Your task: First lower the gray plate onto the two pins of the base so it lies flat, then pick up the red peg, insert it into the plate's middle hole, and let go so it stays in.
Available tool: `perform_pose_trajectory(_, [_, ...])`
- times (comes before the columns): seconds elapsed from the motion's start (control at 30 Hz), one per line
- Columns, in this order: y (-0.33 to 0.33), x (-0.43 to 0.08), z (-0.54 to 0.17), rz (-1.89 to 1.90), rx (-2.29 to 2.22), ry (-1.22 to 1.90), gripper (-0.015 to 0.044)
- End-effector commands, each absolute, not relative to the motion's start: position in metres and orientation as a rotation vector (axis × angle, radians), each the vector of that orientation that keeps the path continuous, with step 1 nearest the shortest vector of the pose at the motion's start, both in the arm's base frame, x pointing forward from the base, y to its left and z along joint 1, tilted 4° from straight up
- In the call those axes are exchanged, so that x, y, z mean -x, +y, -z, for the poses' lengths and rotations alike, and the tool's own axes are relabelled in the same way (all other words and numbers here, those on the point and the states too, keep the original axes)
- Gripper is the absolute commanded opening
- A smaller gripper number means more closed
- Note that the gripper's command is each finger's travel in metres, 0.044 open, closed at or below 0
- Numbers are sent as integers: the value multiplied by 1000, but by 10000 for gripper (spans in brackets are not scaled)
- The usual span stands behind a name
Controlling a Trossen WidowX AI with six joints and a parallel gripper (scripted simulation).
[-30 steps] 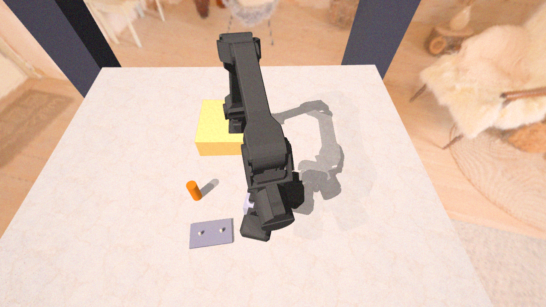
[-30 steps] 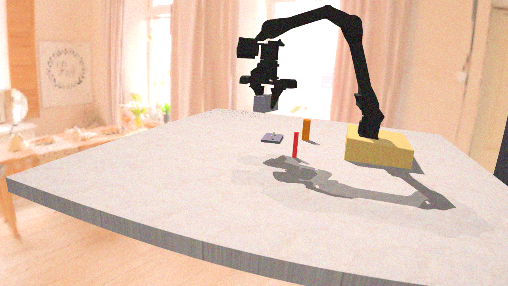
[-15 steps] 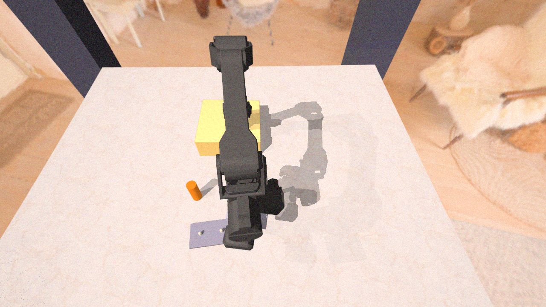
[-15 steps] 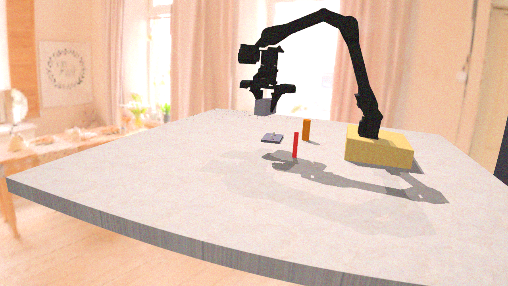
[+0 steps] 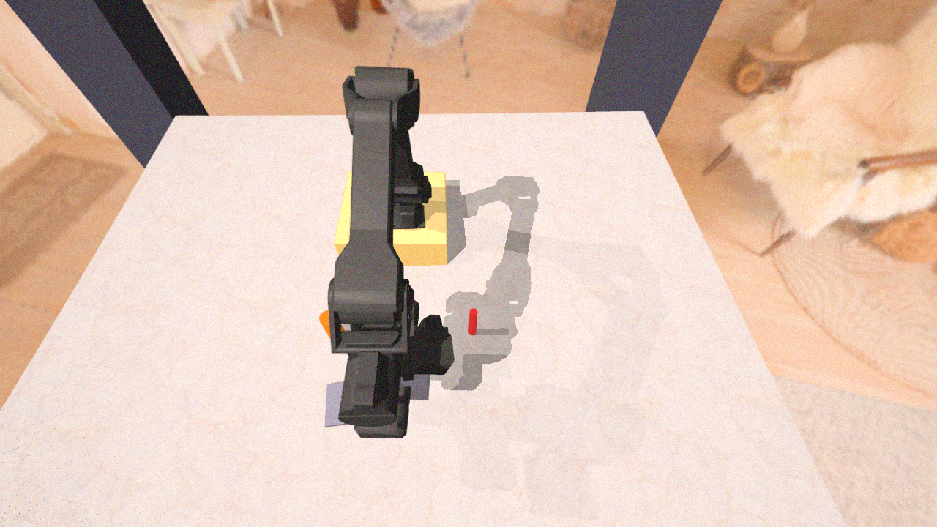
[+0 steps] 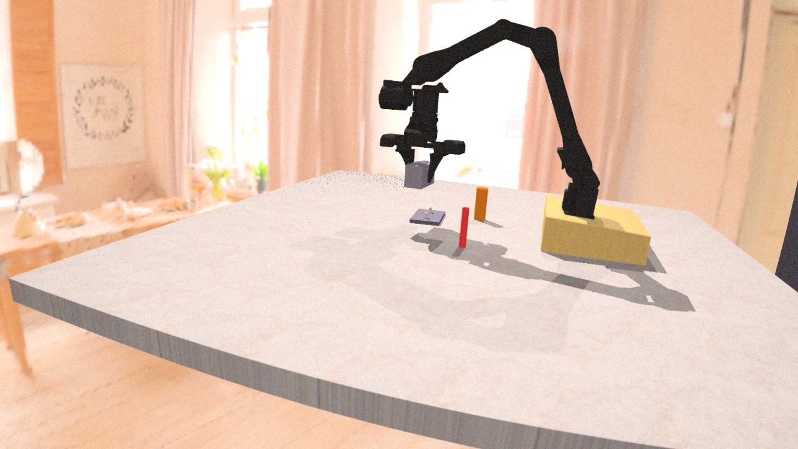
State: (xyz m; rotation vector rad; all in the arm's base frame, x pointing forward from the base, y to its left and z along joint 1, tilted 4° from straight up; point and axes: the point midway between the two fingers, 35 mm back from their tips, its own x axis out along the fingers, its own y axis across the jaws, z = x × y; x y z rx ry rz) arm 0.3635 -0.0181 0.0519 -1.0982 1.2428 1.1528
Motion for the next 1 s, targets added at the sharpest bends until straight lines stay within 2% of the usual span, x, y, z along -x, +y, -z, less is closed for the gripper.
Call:
perform_pose_trajectory(0.0, [-29,-362,-43,-1177,1114,1242,0])
perform_pose_trajectory(0.67, [-84,-352,-12,-1272,1205,1183,0])
perform_pose_trajectory(0.97, [-87,-351,-11,-1279,1212,1179,0])
